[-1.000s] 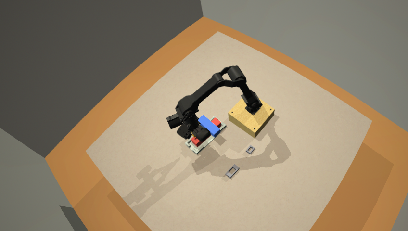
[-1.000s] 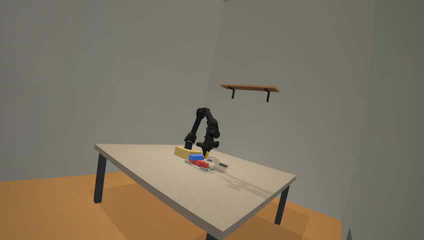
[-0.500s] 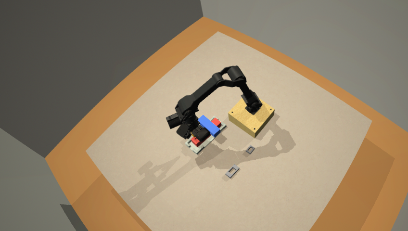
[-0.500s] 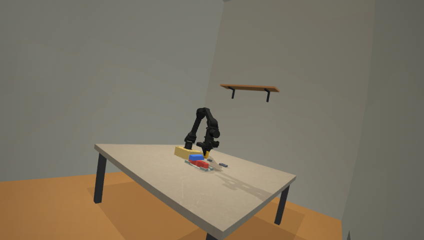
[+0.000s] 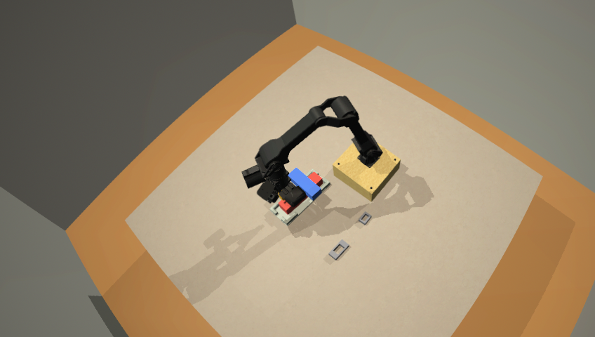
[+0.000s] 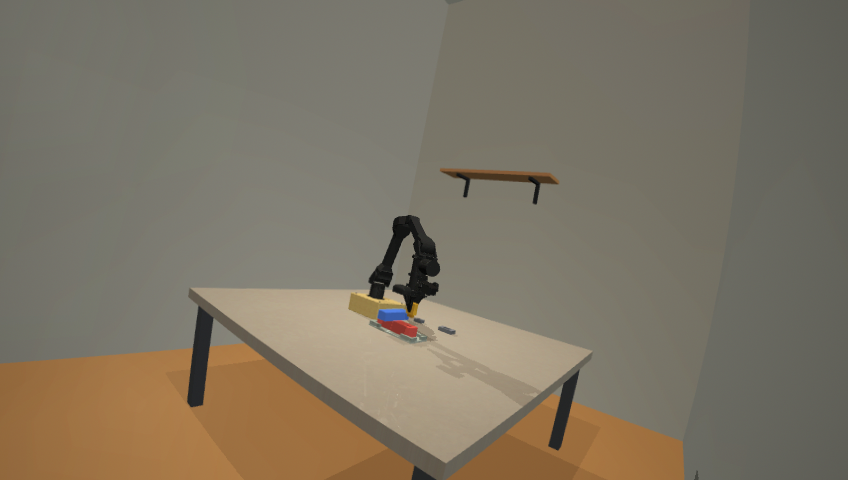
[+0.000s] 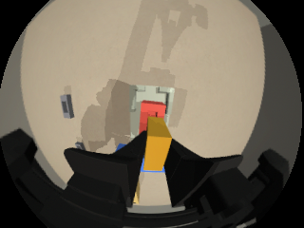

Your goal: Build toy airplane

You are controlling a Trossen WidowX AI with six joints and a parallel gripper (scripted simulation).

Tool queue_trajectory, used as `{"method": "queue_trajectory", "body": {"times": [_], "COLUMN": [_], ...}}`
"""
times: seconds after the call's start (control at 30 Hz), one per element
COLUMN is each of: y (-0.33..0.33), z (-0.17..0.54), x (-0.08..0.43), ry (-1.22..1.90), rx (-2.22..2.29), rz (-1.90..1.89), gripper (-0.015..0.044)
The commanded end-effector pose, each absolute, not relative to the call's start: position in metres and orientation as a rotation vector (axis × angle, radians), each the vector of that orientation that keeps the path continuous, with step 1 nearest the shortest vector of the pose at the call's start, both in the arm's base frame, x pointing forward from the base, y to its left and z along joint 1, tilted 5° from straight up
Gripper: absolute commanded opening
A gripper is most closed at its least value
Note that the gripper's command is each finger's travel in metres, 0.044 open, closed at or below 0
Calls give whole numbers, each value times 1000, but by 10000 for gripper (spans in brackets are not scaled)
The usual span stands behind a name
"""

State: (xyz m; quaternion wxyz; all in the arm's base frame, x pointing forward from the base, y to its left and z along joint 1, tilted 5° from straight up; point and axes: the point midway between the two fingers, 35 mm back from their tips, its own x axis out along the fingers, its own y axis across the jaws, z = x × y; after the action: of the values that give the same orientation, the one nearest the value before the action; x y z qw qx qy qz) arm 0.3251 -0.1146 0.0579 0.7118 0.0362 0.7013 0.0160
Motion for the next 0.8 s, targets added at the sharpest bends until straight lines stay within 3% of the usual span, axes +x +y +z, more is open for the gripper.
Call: {"method": "queue_trajectory", "body": {"times": [0.0,0.77], "y": [-115,-112], "z": [54,20], "x": [326,326], "ry": [1552,1552], "rx": [76,76], "rz": [37,37], "gripper": [65,65]}}
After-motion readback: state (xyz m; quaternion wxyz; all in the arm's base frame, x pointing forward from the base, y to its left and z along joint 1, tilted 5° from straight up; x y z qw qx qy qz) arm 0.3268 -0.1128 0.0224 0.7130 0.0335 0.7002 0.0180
